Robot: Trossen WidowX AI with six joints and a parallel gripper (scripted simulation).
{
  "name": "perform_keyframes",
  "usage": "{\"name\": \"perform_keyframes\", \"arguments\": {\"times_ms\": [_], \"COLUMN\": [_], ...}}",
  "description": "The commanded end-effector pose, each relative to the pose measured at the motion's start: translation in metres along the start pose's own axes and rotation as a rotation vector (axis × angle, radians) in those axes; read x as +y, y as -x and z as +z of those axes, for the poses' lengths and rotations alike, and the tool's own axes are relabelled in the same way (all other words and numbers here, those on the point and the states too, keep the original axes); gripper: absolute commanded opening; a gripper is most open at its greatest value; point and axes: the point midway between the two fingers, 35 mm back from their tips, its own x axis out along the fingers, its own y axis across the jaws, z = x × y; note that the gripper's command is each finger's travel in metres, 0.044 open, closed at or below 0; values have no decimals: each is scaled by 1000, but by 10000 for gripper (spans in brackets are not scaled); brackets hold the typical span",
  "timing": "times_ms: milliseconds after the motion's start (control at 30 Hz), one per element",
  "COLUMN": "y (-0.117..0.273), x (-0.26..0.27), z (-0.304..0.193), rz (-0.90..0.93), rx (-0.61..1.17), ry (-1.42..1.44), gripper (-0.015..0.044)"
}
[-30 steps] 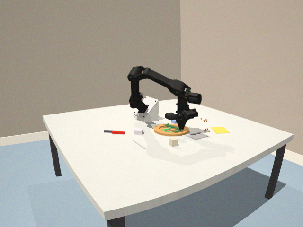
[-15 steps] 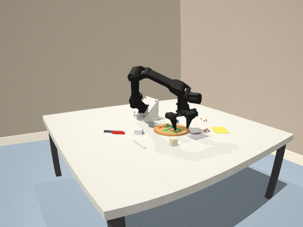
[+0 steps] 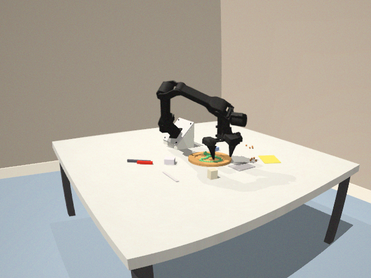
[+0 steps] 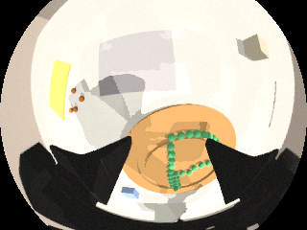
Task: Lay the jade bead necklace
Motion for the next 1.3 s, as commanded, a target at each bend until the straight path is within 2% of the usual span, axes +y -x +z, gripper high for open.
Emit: {"name": "perform_keyframes", "arguments": {"times_ms": [0, 267, 500, 667, 1267], "y": [1, 1, 32, 28, 8], "x": [0, 0, -2, -2, -1], "z": [0, 0, -10, -10, -9], "rz": [2, 2, 3, 3, 3], "rx": [0, 0, 1, 1, -3], "ry": [-4, -4, 93, 96, 93], "gripper": [440, 440, 256, 125, 120]}}
